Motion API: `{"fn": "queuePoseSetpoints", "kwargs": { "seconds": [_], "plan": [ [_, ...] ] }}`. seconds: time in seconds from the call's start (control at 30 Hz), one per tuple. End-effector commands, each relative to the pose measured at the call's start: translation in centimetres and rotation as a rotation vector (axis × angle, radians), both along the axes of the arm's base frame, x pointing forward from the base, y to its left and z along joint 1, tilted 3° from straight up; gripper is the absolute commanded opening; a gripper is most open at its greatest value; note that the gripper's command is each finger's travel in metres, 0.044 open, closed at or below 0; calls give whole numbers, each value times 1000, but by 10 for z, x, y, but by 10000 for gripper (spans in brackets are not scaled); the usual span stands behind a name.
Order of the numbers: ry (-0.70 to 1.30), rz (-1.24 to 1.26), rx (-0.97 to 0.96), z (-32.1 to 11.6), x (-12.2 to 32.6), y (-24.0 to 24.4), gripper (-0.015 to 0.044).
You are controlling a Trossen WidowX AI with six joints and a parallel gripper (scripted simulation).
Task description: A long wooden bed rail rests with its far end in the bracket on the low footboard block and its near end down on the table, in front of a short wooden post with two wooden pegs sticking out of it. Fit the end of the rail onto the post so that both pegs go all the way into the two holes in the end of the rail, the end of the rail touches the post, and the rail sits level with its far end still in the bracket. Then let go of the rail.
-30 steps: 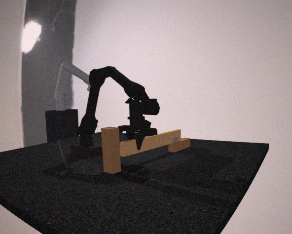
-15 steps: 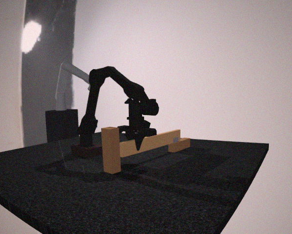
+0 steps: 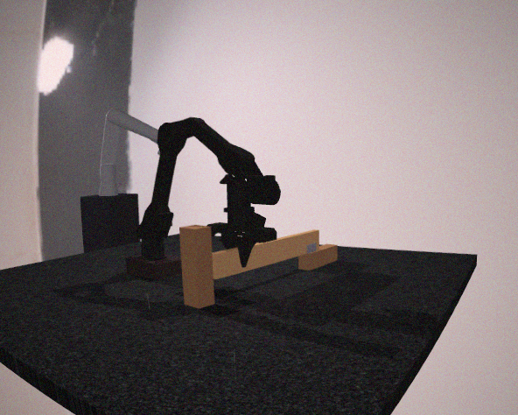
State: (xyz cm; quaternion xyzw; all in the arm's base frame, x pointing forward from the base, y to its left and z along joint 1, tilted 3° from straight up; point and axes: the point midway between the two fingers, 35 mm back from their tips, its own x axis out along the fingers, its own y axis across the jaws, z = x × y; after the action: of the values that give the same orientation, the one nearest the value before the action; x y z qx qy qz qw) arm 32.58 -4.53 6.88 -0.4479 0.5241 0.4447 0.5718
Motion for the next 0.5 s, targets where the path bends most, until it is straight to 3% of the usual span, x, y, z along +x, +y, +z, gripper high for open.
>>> {"fn": "queuePoseSetpoints", "kwargs": {
  "seconds": [0.0, 0.47],
  "plan": [
    [-3, 3, -3, 2, 0, -2, 0],
    [-3, 3, -4, 3, -1, -6, 0]
  ]
}}
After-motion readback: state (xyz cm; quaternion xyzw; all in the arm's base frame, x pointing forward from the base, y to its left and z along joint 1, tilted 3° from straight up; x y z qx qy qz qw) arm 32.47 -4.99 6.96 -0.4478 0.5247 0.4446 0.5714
